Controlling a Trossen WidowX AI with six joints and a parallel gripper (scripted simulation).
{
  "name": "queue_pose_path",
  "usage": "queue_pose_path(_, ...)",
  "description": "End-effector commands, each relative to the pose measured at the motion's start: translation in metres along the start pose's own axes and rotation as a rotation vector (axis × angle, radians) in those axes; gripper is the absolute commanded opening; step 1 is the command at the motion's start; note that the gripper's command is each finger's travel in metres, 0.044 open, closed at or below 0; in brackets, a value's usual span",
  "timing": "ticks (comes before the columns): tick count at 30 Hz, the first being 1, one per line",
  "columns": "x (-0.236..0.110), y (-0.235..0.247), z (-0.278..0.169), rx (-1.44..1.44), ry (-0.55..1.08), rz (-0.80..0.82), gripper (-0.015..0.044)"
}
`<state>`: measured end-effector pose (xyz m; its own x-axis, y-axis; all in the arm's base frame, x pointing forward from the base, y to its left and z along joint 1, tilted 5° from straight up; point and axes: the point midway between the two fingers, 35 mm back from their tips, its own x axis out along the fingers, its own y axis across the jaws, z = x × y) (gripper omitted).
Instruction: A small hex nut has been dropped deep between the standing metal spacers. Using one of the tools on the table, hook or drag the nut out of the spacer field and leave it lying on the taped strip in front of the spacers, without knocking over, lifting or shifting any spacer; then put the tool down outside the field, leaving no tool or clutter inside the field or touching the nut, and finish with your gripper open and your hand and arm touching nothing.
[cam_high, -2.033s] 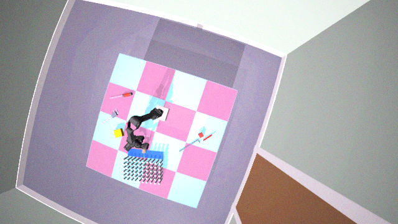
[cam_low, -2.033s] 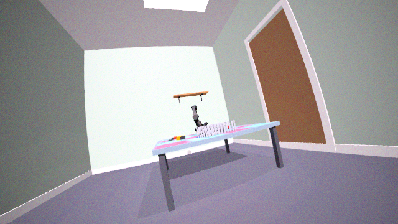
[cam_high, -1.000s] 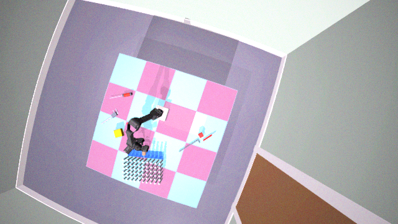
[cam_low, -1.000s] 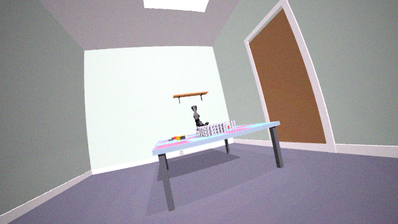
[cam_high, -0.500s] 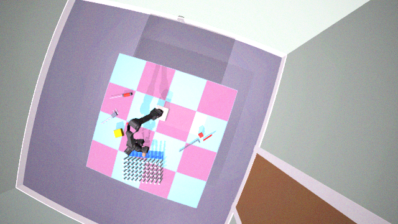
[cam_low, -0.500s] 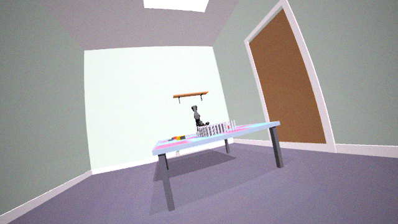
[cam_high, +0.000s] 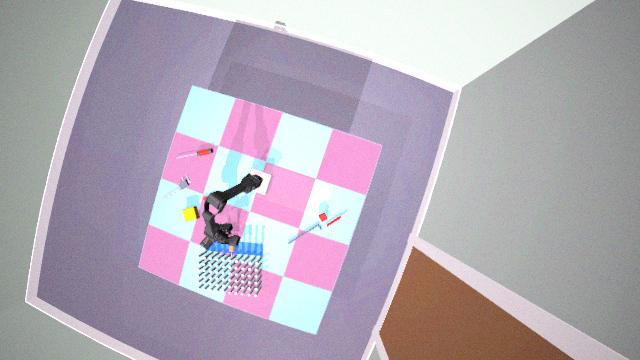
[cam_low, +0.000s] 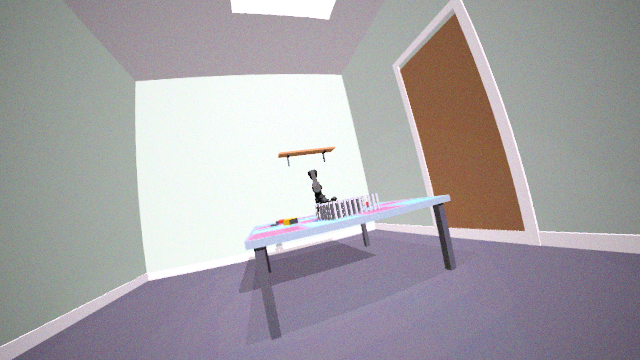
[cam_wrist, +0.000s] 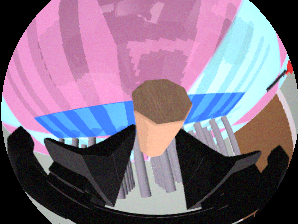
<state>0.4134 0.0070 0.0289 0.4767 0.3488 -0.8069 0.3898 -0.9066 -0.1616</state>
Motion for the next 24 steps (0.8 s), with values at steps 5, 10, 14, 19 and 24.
queue_pose_path(5,0.001,0.001,0.002,0.001,0.001,0.003,0.0)
queue_pose_path(10,-0.001,0.0,0.005,0.001,0.001,0.003,0.0)
queue_pose_path(14,-0.003,0.0,0.007,0.0,0.0,0.003,0.0)
queue_pose_path(19,-0.005,0.0,0.009,0.0,0.0,0.003,0.0)
queue_pose_path(24,-0.008,-0.001,0.012,-0.001,0.0,0.003,0.0)
